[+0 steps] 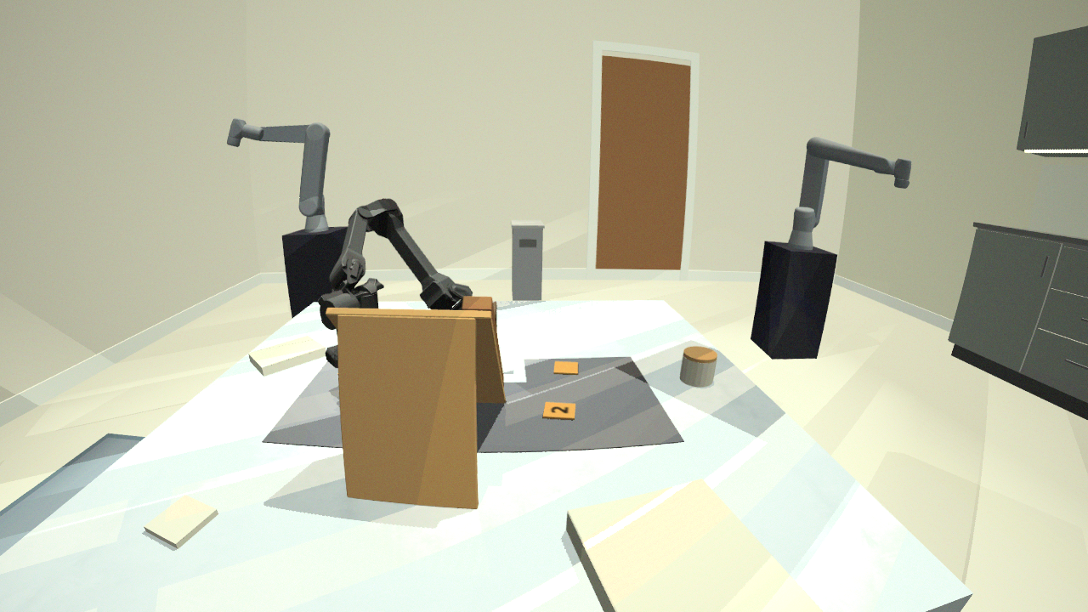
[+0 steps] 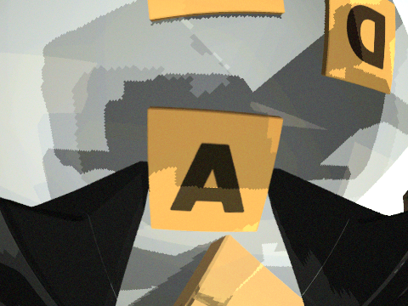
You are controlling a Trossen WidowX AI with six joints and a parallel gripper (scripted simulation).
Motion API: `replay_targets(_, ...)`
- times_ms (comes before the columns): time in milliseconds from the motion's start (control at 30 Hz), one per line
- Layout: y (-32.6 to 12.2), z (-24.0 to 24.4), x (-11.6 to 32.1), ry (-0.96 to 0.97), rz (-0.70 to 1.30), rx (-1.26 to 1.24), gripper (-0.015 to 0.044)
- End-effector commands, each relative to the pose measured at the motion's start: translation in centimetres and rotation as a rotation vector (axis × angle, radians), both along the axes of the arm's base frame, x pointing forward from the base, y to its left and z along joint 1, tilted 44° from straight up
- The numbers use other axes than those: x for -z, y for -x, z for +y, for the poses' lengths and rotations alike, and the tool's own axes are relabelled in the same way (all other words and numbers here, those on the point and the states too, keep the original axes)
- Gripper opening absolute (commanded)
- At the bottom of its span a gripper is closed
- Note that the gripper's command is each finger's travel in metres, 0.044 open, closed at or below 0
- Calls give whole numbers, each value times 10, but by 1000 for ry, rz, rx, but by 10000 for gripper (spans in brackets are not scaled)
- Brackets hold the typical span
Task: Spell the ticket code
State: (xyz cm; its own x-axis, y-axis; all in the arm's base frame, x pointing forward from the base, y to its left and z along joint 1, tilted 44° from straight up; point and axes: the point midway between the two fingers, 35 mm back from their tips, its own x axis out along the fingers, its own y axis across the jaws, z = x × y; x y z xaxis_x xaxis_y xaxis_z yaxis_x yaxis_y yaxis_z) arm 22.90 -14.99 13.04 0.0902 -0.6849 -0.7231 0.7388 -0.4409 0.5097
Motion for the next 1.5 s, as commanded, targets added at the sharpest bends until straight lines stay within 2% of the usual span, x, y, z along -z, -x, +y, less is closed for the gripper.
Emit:
replay_targets(0, 0, 2, -2, 4, -3, 4, 0)
replay_targets(867, 2, 14, -8, -1, 3, -4, 0)
replay_targets(1467, -27, 20, -24, 51, 206, -469, 0)
